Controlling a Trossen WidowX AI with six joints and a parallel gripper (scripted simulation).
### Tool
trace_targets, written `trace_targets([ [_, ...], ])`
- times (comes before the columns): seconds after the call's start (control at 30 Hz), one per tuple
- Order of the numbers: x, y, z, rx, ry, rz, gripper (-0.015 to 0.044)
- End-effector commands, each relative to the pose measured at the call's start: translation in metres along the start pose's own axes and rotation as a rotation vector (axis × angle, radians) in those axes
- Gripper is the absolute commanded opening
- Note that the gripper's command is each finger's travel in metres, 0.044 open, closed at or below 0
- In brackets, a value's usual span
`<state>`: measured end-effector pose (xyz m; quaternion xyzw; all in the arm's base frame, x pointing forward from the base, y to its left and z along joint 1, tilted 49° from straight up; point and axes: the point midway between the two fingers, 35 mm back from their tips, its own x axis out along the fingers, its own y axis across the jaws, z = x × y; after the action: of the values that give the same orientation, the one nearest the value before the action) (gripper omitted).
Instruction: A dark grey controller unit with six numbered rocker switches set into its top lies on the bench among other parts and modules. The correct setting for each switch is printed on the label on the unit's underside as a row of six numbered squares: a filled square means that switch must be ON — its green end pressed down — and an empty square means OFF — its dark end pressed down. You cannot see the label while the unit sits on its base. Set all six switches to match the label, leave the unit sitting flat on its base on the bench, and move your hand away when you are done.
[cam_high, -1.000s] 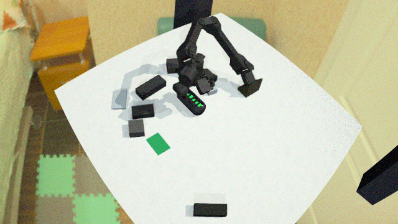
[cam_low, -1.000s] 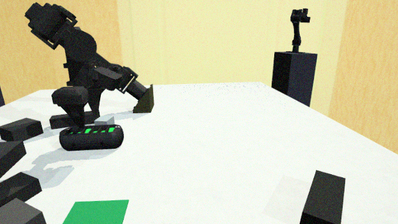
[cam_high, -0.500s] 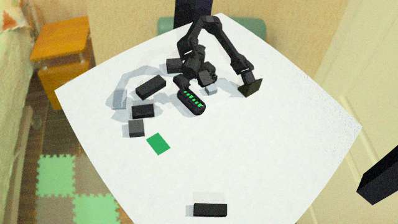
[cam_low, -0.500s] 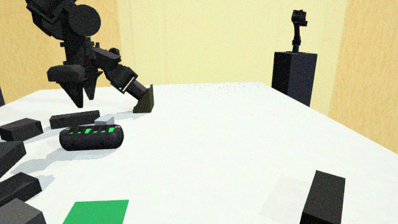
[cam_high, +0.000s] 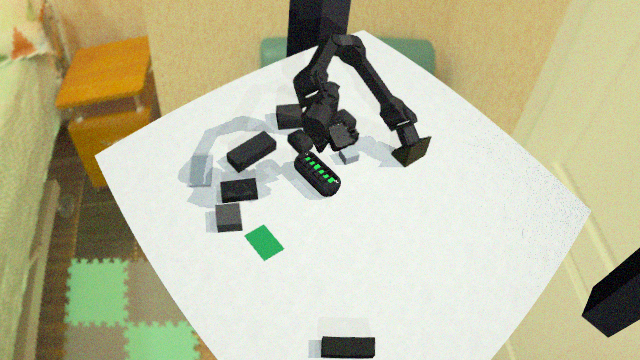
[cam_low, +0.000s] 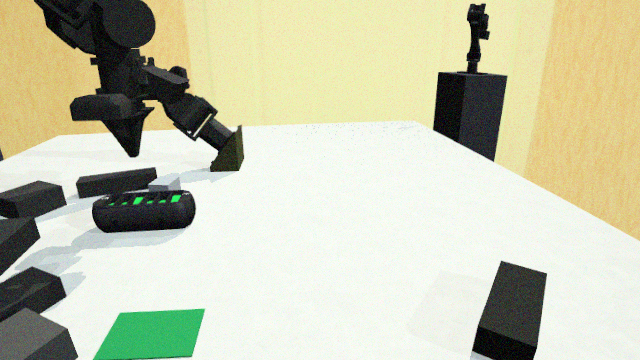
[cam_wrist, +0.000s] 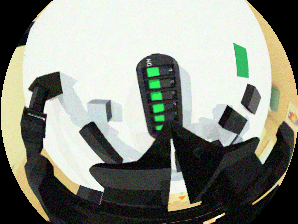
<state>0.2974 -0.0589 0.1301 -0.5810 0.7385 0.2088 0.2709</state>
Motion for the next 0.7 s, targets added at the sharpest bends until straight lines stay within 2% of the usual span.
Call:
trace_targets([
  [0.0,-0.0009,-0.0001,0.0002,0.006,-0.005,0.002,0.0000],
  [0.13,-0.0009,-0.0001,0.0002,0.006,-0.005,0.002,0.0000],
  [0.67,0.0000,0.0000,0.0000,0.000,0.000,0.000,0.0420],
])
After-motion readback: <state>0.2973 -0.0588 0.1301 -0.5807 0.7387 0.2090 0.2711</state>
